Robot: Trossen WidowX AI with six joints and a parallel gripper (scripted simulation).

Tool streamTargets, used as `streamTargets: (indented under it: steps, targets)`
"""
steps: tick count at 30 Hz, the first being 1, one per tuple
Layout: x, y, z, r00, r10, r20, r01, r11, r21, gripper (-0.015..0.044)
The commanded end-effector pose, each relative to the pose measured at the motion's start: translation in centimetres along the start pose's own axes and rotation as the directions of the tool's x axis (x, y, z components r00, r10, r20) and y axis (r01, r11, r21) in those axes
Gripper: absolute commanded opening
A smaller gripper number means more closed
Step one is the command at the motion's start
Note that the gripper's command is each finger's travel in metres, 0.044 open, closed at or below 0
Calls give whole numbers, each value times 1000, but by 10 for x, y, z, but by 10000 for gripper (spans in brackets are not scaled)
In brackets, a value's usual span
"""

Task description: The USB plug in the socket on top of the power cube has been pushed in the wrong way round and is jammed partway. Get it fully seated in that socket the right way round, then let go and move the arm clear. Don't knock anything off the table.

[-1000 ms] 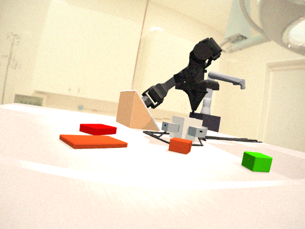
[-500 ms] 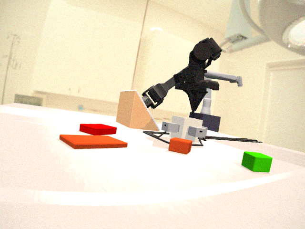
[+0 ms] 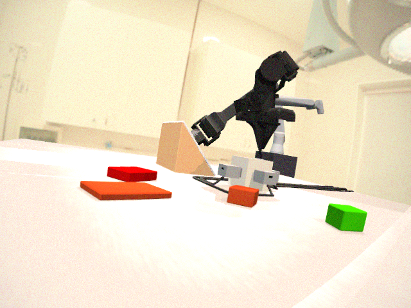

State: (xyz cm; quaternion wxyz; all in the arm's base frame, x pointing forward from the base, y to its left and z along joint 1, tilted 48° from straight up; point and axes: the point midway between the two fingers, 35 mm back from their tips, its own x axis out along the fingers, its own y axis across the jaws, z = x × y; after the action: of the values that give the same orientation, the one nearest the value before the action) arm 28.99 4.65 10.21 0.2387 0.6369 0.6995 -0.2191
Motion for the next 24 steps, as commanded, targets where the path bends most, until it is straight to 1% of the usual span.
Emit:
streamTargets:
  steps: [1,19,24]
  targets:
    - [0,0,0,1000,1,0,-1,1000,0,95]
    - [0,0,0,1000,-1,0,1,1000,-2,95]
    - [-5,0,-1,1000,-1,1,1,1000,-2,95]
